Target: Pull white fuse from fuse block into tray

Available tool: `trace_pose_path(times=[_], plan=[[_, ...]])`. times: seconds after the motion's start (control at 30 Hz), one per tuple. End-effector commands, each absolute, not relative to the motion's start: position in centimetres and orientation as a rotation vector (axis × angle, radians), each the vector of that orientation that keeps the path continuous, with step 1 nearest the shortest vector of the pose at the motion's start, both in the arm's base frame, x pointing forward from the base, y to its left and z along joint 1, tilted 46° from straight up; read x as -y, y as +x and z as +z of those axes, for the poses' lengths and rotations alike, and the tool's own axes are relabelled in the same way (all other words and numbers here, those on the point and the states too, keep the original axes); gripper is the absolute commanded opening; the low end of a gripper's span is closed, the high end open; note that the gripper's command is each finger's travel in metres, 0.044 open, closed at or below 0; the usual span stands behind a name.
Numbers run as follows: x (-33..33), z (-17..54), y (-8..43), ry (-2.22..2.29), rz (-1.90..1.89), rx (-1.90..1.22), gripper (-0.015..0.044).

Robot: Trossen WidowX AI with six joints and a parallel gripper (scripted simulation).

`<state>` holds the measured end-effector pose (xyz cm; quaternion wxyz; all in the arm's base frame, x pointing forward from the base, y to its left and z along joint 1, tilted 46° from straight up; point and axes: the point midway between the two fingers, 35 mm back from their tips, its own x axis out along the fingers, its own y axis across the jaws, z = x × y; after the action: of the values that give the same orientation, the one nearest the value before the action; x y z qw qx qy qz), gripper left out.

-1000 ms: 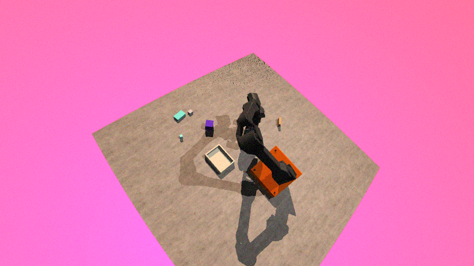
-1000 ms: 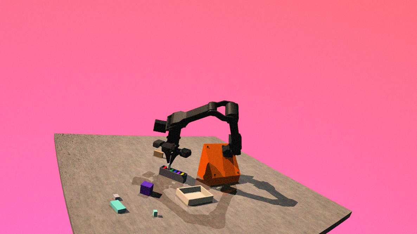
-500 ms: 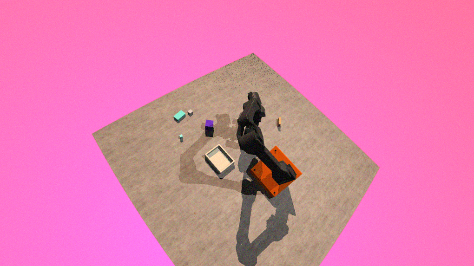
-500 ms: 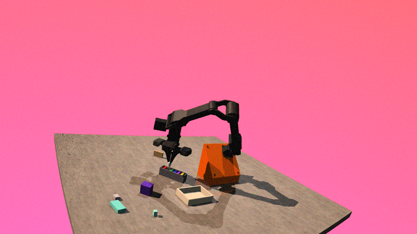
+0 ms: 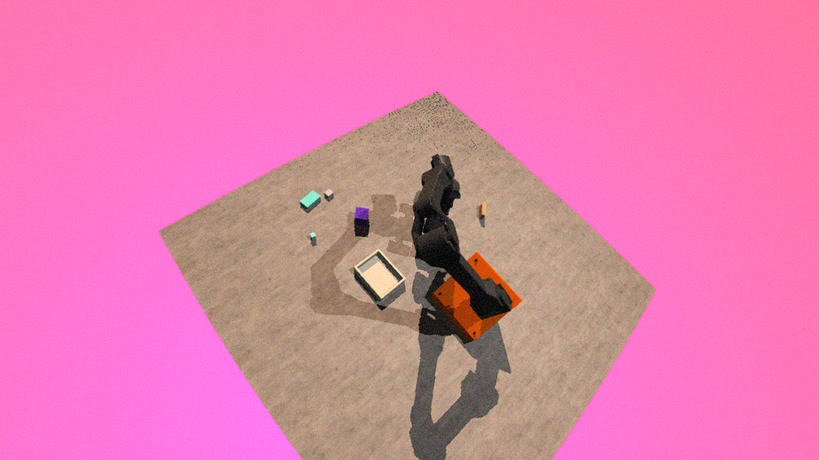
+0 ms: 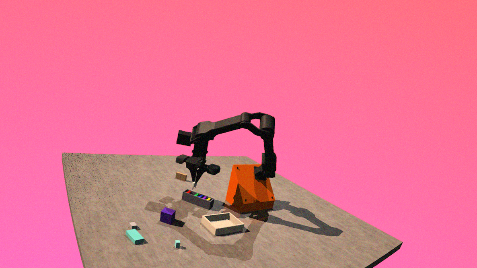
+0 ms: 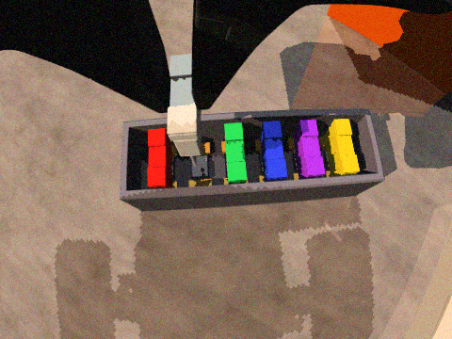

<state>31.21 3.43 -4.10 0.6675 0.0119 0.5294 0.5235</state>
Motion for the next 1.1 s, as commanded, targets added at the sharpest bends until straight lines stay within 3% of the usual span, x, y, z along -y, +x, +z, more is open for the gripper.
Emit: trace_pose_path(times=[0.0, 0.57, 1.07], plan=[[-3.0, -3.7, 31.5, 0.011, 1.181, -1.188, 0.0000], [-8.7, 2.2, 31.6, -0.006, 1.163, -1.199, 0.0000], [-15.4, 9.3, 28.8, 0.003, 1.170, -1.192, 0.0000]])
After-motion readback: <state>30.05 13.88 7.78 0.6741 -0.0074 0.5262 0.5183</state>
